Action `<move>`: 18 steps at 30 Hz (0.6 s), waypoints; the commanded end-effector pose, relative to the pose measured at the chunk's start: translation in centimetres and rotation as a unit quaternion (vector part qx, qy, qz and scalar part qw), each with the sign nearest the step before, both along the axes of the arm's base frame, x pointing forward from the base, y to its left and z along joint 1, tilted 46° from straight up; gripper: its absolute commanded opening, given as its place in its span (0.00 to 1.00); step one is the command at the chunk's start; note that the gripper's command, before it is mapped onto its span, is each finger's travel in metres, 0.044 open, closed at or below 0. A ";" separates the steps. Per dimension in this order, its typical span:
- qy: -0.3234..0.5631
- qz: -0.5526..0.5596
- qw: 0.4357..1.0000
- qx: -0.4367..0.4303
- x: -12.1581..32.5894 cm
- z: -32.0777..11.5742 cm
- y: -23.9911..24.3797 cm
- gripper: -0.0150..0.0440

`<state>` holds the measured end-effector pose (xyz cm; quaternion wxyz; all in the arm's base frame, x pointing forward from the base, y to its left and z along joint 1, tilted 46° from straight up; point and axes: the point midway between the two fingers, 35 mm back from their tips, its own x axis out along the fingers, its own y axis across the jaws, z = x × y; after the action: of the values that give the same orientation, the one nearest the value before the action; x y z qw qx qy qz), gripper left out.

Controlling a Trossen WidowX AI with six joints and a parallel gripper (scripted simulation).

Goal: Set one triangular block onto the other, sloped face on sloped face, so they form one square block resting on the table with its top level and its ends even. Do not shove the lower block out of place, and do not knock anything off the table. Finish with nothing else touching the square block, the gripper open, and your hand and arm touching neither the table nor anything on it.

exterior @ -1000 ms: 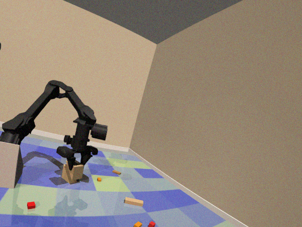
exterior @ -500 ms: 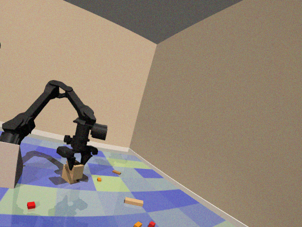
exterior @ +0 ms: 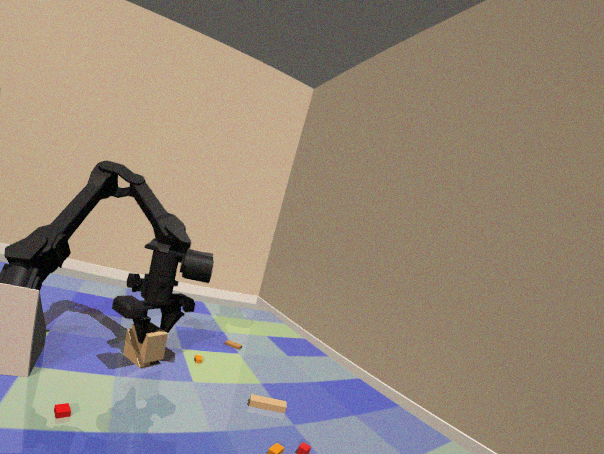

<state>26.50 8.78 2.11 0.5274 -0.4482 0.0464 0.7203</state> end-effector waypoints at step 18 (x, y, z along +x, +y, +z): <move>0.001 0.000 1.000 0.003 -0.6 -0.5 1.3 0.25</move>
<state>26.11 9.80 1.64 0.5279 -0.4476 0.0459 0.7203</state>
